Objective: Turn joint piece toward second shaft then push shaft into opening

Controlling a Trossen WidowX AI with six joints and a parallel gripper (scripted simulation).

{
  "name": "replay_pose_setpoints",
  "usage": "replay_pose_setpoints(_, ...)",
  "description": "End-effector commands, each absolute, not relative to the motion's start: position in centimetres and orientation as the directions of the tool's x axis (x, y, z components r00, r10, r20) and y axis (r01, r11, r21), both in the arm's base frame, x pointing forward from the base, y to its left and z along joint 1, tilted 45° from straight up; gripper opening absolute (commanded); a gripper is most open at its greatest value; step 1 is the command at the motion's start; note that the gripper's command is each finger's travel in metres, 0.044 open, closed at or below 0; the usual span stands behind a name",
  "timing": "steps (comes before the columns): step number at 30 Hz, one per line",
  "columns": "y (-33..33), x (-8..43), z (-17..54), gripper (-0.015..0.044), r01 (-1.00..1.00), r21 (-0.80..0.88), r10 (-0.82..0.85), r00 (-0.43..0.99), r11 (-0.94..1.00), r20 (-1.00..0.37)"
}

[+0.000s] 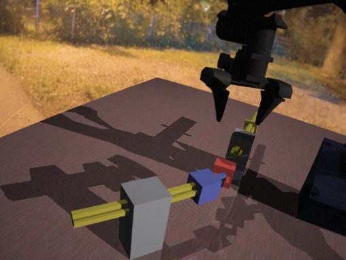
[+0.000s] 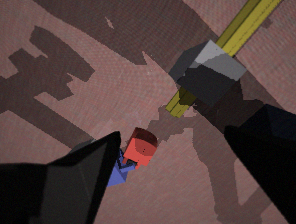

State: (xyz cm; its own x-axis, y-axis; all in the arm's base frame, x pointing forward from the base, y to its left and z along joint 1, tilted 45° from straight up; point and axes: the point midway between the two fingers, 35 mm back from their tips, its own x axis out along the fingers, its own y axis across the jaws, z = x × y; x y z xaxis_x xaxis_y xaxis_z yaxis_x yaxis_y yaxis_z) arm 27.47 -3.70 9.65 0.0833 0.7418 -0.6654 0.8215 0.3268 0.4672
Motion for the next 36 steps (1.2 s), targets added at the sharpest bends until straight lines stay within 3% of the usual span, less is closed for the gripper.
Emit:
replay_pose_setpoints(1,-3.5,27.6,9.4,0.044,0.886,0.396,0.752,0.085,0.244,-0.653)
replay_pose_setpoints(15,-3.2,27.6,9.0,0.044,0.994,0.106,0.774,0.084,-0.023,-0.627)
replay_pose_setpoints(36,2.0,28.4,3.6,0.044,0.994,0.103,0.776,0.085,-0.026,-0.625)
